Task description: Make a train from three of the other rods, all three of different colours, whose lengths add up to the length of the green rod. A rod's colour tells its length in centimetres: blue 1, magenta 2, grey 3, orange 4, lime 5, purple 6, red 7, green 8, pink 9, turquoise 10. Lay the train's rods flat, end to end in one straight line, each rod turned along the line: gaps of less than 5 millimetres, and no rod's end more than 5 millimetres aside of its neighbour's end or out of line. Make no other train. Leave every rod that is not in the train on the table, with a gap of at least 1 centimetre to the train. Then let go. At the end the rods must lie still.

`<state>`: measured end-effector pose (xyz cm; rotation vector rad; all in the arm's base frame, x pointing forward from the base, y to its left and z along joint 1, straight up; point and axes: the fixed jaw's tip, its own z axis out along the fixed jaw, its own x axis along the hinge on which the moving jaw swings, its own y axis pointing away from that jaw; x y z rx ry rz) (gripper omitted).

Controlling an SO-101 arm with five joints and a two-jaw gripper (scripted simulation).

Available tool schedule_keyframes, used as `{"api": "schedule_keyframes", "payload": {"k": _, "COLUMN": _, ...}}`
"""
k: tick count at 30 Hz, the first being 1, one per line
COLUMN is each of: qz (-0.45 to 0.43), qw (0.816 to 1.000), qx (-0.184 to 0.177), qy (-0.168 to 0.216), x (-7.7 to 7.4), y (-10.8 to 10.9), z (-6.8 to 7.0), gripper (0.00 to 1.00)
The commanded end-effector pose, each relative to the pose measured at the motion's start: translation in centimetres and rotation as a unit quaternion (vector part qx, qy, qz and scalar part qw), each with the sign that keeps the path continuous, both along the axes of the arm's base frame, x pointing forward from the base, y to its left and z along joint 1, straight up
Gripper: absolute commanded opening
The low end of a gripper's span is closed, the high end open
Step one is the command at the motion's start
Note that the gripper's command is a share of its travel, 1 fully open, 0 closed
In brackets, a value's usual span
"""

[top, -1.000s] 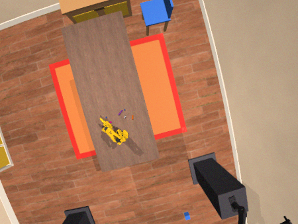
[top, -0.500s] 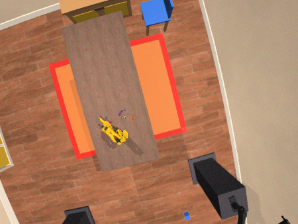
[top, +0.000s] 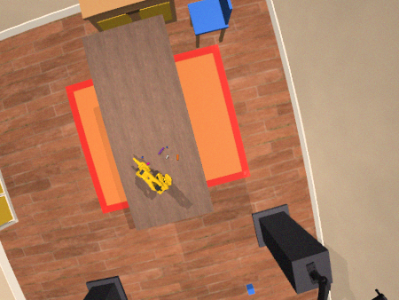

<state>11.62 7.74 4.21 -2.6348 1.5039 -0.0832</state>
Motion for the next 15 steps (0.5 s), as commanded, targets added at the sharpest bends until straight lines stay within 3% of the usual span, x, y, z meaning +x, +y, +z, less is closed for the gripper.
{"api": "schedule_keyframes", "payload": {"k": 1, "qz": 0.001, "qw": 1.000, "qx": 0.007, "qy": -0.009, "x": 0.2, "y": 0.2, "z": 0.3, "gripper": 1.00}}
{"api": "schedule_keyframes", "payload": {"k": 15, "qz": 0.010, "qw": 0.999, "qx": 0.028, "qy": -0.045, "x": 1.2, "y": 0.8, "z": 1.2, "gripper": 1.00}}
